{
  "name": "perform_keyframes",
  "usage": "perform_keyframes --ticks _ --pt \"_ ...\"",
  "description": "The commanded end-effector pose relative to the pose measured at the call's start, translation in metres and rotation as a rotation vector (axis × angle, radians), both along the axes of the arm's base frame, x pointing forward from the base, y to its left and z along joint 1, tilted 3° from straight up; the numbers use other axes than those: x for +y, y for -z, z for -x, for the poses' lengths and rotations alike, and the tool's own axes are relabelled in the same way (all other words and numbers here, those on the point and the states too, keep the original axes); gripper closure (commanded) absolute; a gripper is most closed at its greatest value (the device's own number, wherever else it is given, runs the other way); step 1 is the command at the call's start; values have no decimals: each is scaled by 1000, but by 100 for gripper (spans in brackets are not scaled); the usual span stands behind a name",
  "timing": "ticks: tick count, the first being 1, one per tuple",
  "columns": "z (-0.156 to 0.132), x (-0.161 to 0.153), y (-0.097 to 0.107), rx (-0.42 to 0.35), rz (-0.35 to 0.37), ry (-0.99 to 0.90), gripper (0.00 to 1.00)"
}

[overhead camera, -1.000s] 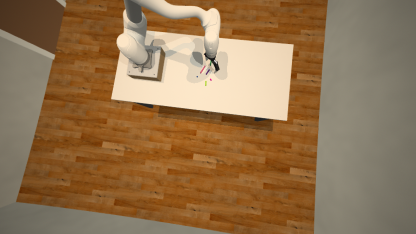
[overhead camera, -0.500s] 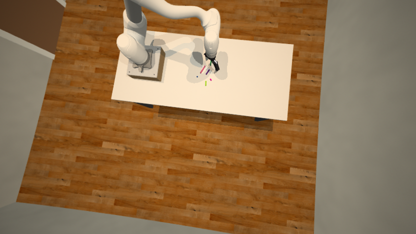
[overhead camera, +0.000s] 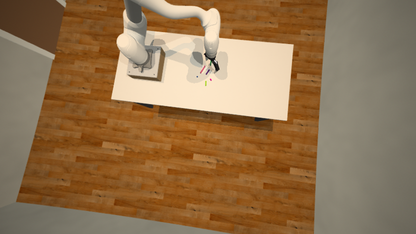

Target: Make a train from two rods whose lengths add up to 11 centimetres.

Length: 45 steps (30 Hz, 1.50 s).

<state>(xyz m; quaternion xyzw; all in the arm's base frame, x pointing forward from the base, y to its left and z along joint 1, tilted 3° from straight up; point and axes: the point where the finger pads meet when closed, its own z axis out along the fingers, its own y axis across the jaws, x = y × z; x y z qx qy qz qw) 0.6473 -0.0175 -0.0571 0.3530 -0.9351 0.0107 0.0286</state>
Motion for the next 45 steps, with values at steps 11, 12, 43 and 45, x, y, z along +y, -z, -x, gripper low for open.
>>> perform_keyframes --ticks 11,12,43,45 --pt "0 0 0 0 0 0 0" --pt "0 0 0 0 0 0 0" --pt "44 96 -15 41 -48 -1036 0" --pt "48 103 -16 45 -52 -1117 0"
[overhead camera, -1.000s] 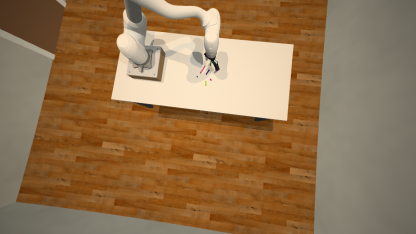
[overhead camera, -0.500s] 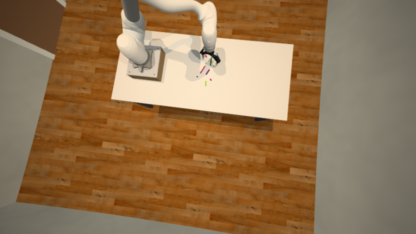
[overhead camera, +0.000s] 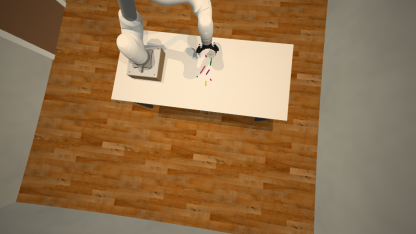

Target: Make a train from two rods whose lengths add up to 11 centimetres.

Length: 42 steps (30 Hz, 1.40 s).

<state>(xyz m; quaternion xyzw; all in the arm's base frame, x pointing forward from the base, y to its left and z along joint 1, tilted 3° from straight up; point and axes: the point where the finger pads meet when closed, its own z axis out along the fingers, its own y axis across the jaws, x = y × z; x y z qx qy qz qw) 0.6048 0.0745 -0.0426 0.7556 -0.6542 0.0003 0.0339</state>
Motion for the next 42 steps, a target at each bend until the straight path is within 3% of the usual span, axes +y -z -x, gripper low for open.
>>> perform_keyframes --ticks 1,4,9,12,13,42 --pt "8 14 -2 9 -19 -166 0" --pt "10 17 -3 11 -21 -206 0" --pt "23 37 -6 22 -31 -443 0" --pt "24 38 -6 23 -32 -464 0" --pt "24 38 -6 23 -32 -464 85" --pt "24 38 -6 23 -32 -464 85"
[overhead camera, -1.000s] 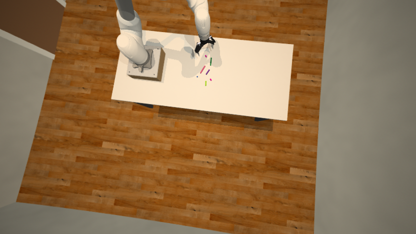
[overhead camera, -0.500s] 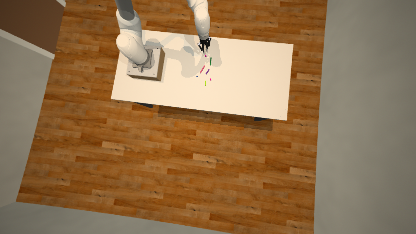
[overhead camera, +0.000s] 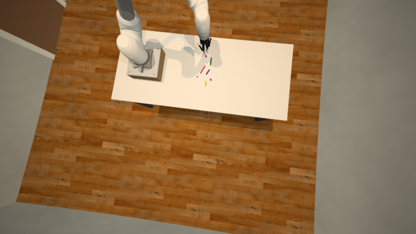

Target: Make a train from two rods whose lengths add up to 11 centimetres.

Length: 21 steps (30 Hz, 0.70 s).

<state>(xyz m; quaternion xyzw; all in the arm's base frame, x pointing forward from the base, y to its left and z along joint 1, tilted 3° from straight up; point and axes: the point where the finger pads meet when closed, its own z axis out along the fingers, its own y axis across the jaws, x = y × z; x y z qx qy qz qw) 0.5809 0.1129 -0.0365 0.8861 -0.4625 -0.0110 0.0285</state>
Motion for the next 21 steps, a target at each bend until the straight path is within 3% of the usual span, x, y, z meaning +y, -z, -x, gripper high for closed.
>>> perform_keyframes --ticks 1,21 --pt "0 0 0 0 0 0 85" --pt "0 0 5 0 0 0 85"
